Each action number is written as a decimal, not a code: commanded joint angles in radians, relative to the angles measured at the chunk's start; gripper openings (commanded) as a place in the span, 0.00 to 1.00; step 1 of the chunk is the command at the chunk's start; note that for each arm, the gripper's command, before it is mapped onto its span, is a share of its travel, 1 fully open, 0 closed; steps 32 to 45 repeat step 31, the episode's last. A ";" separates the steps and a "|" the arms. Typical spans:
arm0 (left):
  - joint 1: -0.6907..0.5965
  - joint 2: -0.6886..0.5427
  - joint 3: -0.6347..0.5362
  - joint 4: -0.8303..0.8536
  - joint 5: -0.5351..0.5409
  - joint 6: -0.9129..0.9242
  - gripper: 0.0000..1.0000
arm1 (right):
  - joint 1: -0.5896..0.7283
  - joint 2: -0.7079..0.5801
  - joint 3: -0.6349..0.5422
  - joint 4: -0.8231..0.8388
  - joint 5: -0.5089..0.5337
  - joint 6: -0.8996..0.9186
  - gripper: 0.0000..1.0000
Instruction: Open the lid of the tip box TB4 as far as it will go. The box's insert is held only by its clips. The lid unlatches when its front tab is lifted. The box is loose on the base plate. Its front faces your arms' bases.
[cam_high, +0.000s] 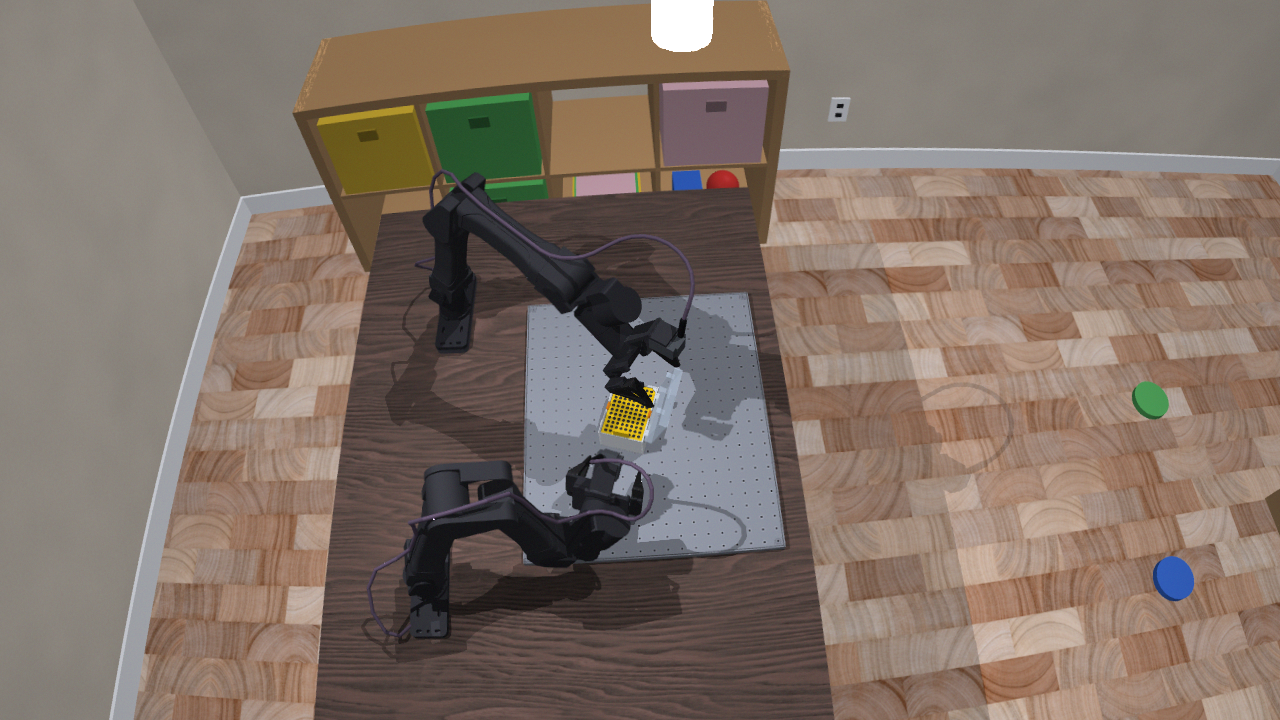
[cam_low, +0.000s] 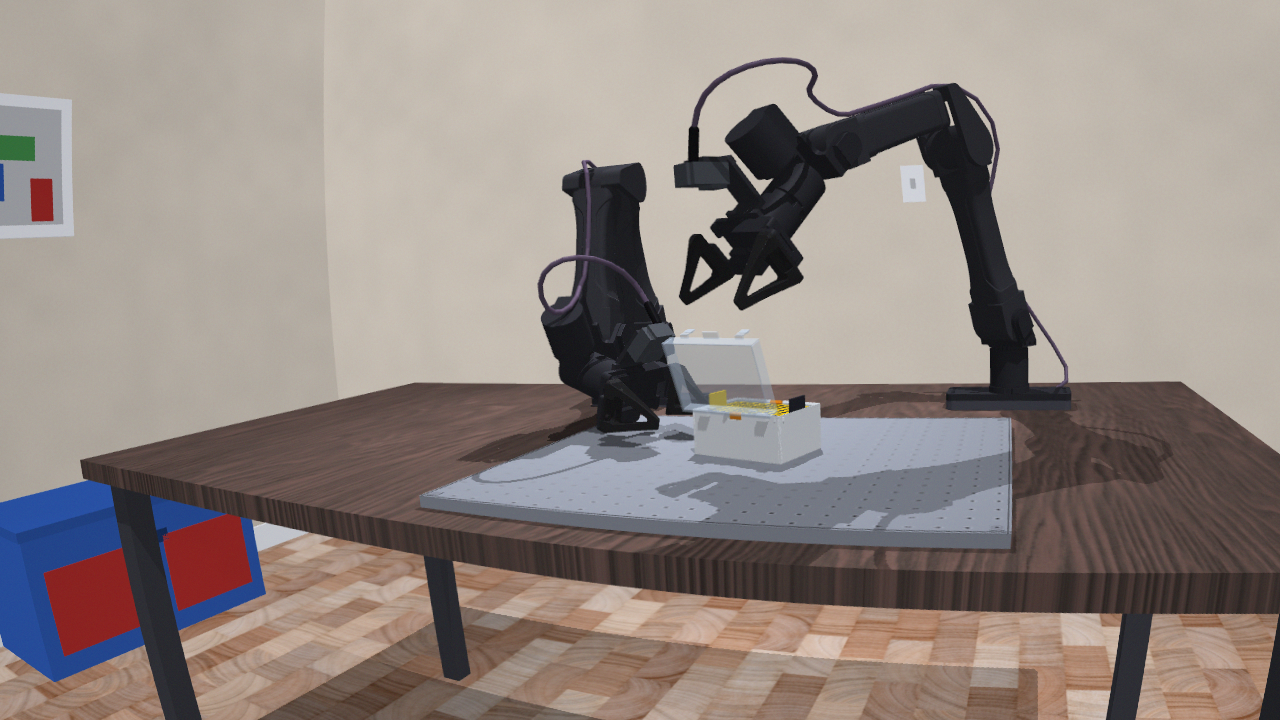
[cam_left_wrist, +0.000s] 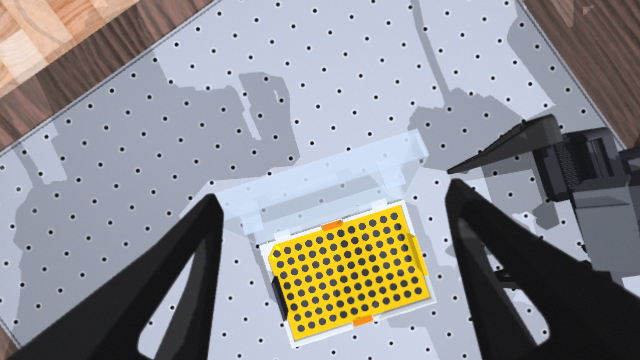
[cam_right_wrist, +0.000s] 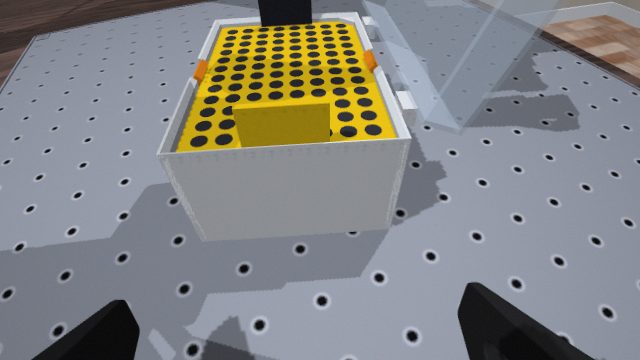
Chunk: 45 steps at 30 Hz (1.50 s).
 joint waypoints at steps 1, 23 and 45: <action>0.004 -0.023 -0.005 0.008 0.009 0.008 1.00 | 0.005 -0.027 0.027 -0.022 -0.029 -0.025 1.00; 0.004 -0.023 -0.005 0.008 0.009 0.008 1.00 | 0.002 -0.028 0.017 -0.027 -0.029 -0.028 1.00; 0.004 -0.023 -0.005 0.008 0.009 0.008 1.00 | 0.002 -0.028 0.017 -0.027 -0.029 -0.028 1.00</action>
